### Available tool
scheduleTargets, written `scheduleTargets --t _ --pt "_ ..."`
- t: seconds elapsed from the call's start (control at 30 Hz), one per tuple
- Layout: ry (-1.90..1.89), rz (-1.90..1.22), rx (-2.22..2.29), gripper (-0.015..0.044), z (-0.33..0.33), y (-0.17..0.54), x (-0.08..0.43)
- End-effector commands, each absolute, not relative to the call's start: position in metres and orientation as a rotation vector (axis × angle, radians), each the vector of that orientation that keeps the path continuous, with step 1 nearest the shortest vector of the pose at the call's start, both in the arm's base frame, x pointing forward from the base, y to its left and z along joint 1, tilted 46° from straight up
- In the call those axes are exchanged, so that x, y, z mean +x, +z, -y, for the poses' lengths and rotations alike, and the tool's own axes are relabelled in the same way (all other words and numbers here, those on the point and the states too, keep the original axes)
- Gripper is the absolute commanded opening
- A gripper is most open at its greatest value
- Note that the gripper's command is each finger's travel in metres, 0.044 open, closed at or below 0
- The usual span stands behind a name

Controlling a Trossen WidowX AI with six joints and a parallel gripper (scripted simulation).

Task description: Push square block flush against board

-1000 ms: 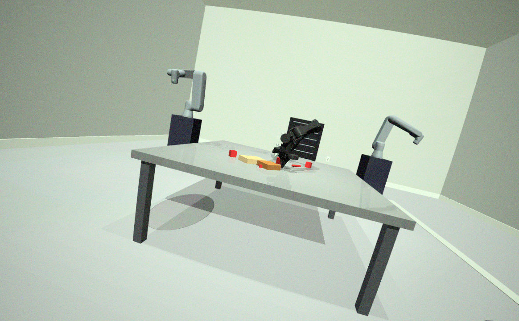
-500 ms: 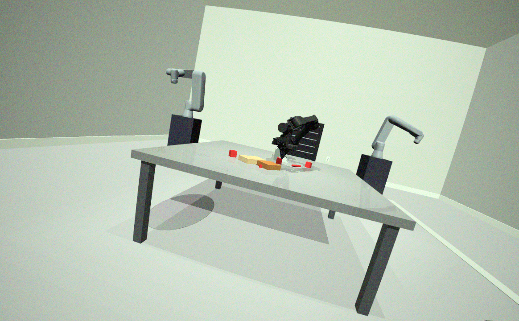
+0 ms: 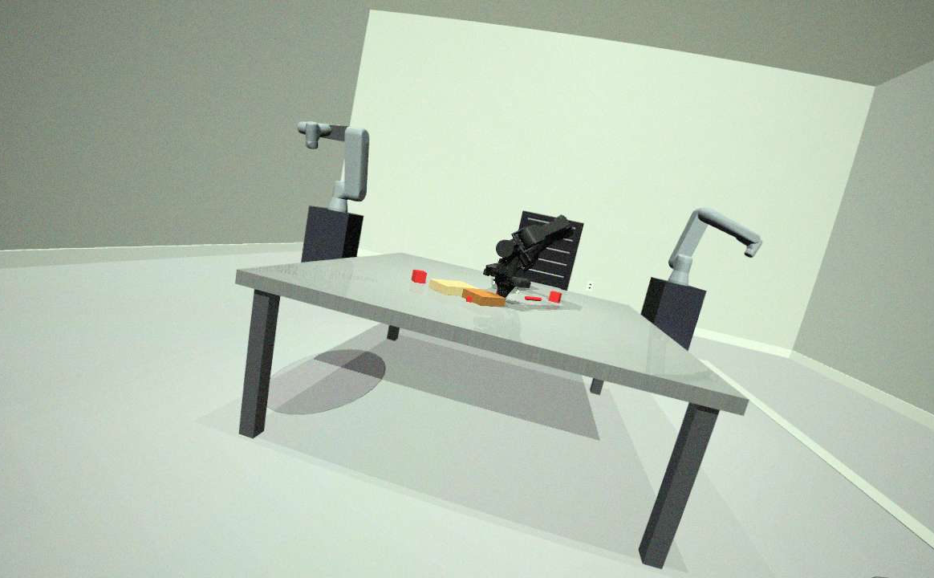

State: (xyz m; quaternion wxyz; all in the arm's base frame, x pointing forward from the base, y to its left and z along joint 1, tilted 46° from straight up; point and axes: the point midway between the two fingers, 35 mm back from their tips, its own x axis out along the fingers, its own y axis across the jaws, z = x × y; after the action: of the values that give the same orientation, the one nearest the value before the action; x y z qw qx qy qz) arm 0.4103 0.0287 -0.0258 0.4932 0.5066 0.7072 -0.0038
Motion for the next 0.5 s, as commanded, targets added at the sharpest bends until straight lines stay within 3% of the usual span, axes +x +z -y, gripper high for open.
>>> scheduleTargets --t 0.0,0.47 --pt "-0.013 -1.716 1.24 0.0 -0.027 -0.028 0.411" --pt "-0.013 -1.715 1.239 0.0 -0.018 -0.036 0.424"
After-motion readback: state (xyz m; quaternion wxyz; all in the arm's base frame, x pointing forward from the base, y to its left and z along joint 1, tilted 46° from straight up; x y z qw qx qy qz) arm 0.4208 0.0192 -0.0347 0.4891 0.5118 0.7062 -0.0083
